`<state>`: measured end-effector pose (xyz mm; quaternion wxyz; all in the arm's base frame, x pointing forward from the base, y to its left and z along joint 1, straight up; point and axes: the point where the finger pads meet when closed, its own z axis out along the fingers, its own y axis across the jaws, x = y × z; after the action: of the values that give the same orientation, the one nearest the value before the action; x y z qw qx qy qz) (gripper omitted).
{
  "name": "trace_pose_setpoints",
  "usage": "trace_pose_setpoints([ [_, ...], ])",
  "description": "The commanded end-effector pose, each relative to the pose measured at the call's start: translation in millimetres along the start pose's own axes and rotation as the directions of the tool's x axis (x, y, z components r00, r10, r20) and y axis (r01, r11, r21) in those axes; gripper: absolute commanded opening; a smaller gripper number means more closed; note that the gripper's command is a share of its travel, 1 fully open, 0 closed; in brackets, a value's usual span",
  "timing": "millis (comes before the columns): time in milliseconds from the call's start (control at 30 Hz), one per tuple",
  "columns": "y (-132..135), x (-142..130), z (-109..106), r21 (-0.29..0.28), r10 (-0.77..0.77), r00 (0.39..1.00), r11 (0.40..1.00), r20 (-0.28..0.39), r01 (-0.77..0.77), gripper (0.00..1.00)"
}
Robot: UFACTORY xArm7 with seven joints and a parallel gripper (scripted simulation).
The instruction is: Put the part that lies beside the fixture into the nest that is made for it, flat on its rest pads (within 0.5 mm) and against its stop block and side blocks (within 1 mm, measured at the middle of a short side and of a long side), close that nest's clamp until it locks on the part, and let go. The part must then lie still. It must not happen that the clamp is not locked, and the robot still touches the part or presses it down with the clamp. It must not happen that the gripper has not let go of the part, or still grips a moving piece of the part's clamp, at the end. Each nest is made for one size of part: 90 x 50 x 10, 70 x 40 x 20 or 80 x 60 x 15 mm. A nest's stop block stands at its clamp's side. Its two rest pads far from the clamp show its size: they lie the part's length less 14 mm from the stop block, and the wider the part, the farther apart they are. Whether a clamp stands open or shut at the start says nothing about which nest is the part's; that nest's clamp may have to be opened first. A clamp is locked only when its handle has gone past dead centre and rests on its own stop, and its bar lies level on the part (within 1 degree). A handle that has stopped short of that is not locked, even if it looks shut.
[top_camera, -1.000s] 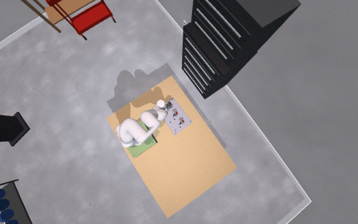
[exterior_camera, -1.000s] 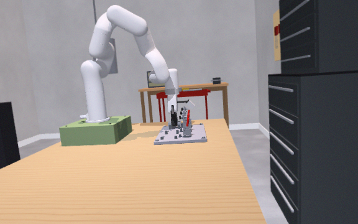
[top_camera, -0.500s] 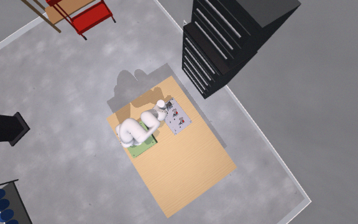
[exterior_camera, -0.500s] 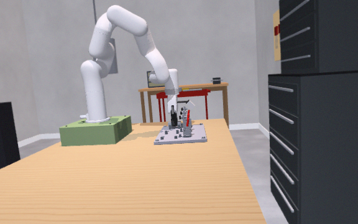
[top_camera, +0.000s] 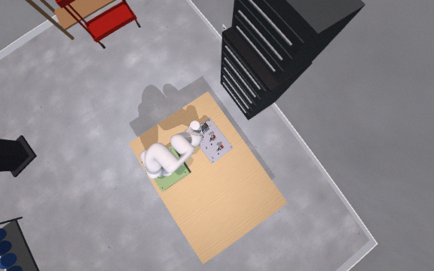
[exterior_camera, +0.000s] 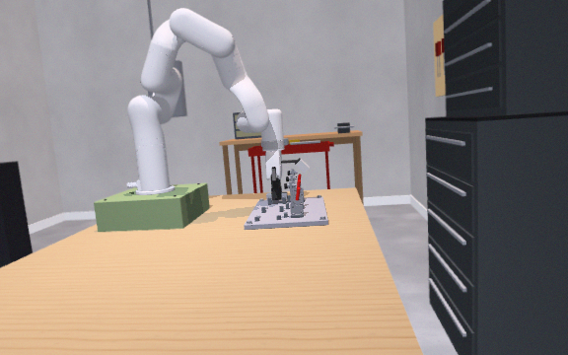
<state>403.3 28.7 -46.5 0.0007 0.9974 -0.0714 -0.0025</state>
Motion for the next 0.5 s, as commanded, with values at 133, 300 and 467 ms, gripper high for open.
trace_pose_setpoints([
  [133,-0.1,1.5,-0.3,0.0,0.0,1.0,1.0,-0.004,0.0,0.0],
  [300,0.3,1.5,1.2,0.0,0.0,1.0,1.0,-0.004,0.0,0.0],
  [467,0.8,1.6,2.8,0.0,0.0,1.0,1.0,-0.004,0.0,0.0],
])
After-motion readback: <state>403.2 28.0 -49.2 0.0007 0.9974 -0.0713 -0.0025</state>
